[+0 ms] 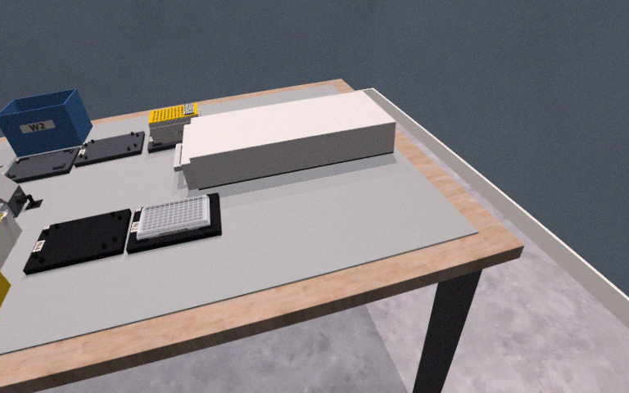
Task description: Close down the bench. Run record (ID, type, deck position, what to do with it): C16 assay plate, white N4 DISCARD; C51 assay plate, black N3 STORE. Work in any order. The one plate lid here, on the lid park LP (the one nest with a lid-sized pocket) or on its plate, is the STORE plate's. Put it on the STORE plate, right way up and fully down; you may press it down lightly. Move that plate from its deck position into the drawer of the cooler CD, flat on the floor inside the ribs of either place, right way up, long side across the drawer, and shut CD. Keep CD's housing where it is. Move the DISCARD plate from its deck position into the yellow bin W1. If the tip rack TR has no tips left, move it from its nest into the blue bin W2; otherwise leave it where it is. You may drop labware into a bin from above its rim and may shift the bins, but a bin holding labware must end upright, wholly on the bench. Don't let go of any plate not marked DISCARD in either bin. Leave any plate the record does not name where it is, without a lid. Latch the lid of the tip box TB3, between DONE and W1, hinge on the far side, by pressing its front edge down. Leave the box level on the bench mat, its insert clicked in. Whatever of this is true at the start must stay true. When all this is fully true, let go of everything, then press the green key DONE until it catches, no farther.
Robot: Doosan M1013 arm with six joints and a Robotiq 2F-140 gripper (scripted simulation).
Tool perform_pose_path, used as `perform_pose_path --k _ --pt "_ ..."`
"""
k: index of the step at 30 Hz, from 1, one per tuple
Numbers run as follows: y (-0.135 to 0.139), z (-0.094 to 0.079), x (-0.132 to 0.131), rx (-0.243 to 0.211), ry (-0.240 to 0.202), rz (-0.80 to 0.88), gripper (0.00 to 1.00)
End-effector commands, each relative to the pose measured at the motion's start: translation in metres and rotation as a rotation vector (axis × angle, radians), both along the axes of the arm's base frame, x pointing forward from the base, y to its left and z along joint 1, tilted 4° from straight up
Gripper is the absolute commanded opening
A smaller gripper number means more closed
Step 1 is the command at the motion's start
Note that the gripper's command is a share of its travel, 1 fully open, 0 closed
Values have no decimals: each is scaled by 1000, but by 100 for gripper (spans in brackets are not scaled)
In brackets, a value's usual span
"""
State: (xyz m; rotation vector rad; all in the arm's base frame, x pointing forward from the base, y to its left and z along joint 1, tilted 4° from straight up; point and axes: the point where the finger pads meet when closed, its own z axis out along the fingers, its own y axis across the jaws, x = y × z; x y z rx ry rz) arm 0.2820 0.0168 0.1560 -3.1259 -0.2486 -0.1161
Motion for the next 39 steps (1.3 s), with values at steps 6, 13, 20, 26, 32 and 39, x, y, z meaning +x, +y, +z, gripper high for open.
perform_pose_path --k 6,13,20,26,32,39 --pt "0 -22 2 0 0 0 0" --pt "0 -37 3 0 0 0 0" --pt "1 -53 4 0 0 0 0" --pt "1 -69 5 0 0 0 0" --pt "1 -80 6 0 0 0 0" --pt "1 -87 6 0 0 0 0"
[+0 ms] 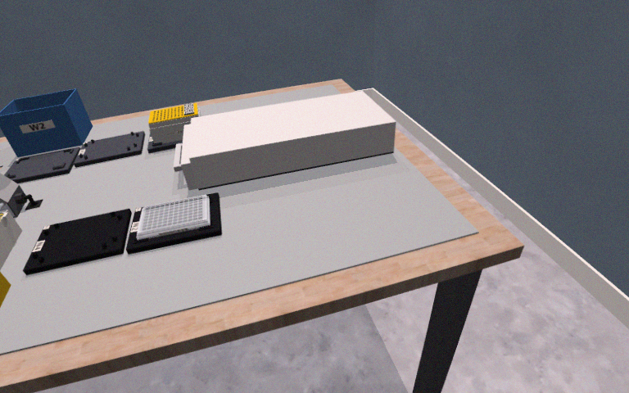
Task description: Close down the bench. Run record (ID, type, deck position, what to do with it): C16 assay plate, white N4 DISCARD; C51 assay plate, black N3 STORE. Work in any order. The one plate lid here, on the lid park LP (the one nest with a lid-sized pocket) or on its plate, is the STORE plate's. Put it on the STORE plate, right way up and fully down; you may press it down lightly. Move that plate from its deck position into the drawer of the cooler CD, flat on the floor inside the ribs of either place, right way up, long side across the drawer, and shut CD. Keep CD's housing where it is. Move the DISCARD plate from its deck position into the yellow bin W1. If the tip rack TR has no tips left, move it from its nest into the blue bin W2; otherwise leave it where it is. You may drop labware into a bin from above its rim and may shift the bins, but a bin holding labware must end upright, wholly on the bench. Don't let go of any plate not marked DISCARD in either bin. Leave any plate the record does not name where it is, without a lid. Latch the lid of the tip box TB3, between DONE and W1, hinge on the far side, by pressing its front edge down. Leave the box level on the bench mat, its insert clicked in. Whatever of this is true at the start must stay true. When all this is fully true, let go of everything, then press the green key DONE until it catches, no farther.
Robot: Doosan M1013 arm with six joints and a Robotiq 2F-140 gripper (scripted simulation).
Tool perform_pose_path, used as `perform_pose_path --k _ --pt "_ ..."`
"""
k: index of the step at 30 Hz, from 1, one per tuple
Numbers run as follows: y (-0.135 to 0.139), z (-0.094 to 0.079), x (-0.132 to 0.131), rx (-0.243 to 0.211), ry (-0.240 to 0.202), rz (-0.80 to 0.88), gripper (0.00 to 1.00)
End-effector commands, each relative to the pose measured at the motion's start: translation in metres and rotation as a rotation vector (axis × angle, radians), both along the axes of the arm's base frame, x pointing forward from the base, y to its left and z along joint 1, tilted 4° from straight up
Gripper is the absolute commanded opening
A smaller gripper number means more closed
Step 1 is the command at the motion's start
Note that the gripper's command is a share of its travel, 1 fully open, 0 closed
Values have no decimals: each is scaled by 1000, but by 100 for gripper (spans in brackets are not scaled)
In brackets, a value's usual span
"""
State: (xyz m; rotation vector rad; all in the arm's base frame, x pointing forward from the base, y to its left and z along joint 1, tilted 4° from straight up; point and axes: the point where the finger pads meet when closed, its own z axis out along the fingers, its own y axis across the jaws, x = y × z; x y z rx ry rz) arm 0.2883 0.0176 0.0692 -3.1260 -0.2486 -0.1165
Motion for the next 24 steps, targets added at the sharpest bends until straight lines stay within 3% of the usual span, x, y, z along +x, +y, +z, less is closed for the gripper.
perform_pose_path --k 1,24 --pt "0 -1 0 0 0 0 0" --pt "0 -12 1 0 0 0 0"
